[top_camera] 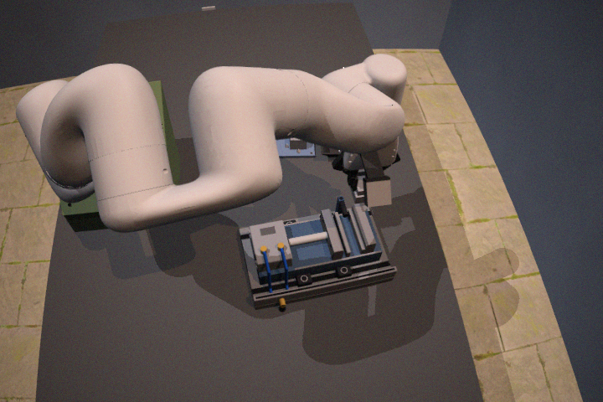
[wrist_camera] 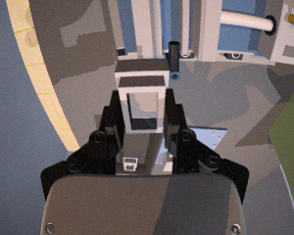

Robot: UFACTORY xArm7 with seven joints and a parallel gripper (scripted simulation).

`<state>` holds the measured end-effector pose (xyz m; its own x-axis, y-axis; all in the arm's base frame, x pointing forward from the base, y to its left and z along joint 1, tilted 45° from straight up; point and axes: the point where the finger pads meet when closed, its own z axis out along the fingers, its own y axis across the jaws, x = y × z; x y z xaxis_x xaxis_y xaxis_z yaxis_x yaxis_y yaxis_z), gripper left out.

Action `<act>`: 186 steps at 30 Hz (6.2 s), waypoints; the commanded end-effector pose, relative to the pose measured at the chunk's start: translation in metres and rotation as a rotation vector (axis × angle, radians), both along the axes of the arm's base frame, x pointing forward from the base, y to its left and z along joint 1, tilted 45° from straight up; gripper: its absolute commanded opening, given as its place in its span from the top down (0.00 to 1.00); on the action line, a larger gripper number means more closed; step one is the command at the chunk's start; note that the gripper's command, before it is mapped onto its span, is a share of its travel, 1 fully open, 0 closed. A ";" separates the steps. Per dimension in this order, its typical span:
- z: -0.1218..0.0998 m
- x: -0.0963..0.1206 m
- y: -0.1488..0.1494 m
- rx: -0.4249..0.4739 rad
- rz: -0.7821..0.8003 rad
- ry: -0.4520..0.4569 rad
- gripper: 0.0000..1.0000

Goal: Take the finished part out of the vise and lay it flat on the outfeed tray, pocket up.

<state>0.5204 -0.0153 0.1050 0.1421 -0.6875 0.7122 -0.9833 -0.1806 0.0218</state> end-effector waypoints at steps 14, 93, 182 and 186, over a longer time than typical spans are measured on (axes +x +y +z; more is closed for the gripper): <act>-0.089 0.024 0.099 0.006 -0.052 -0.059 1.00; -0.201 0.012 0.142 0.027 -0.103 -0.088 1.00; -0.248 0.019 0.098 0.027 -0.103 -0.088 1.00; -0.249 0.019 0.096 0.027 -0.103 -0.088 1.00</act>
<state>0.5383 0.0792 -0.1440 0.0069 -0.7116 0.7026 -0.9950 -0.0748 -0.0660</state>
